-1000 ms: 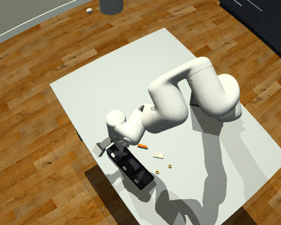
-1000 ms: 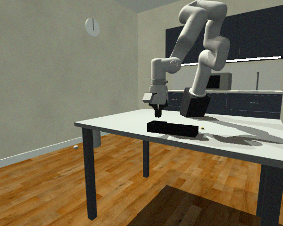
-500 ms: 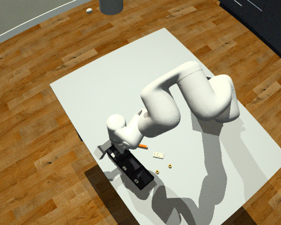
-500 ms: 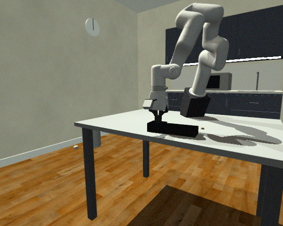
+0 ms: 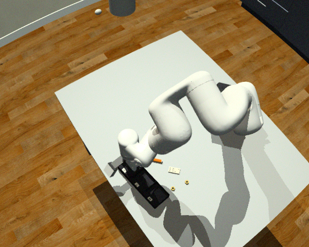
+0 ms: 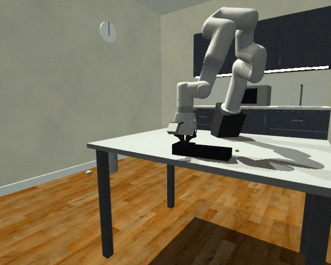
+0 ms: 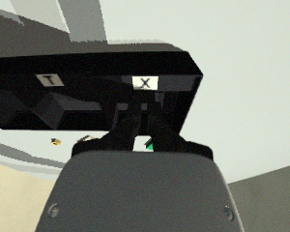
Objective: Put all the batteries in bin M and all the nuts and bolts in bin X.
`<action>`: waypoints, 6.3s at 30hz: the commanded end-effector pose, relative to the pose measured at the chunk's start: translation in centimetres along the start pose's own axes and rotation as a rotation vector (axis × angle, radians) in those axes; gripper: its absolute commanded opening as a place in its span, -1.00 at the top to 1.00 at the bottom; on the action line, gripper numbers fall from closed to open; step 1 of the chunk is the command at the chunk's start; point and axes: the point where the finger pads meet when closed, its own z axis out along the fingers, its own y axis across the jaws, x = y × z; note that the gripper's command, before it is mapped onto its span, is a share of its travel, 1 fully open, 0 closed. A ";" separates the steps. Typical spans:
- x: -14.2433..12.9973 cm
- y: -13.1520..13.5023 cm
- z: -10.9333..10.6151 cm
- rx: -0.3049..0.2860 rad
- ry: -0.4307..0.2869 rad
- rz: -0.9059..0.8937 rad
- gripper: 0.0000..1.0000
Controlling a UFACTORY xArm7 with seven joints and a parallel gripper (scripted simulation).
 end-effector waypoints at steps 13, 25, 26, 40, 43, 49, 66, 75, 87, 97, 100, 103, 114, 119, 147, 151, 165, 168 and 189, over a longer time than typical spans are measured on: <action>0.2 0.1 0.0 -0.002 0.004 0.000 0.85; 0.2 0.1 0.0 -0.002 0.004 0.000 0.85; 0.2 0.1 0.0 -0.002 0.004 0.000 0.85; 0.2 0.1 0.0 -0.002 0.004 0.000 0.85; 0.2 0.1 0.0 -0.002 0.004 0.000 0.85; 0.2 0.1 -0.8 -0.002 0.004 0.000 0.85; 0.2 0.1 -2.8 -0.002 0.004 0.000 0.85; 0.1 0.1 -5.4 -0.002 0.004 0.000 0.85; 0.1 -2.4 -6.0 -0.002 0.004 0.000 0.85; 0.1 -6.4 -6.0 -0.002 0.004 0.000 0.85; 0.1 -7.9 -6.0 -0.002 0.004 0.000 0.85; 0.1 -8.3 -6.0 -0.002 0.004 0.000 0.85; 0.1 -8.3 -4.1 -0.002 0.004 0.000 0.85; 0.1 -8.3 -2.8 -0.002 0.004 0.000 0.85; 0.1 -8.3 0.0 -0.002 0.004 0.000 0.85; 0.1 -8.3 0.0 -0.002 0.004 0.000 0.85; 0.1 -8.3 0.0 -0.002 0.004 0.000 0.85; 0.1 -8.3 0.0 -0.002 0.004 0.000 0.85; 0.1 -8.3 -1.1 -0.002 0.004 0.000 0.85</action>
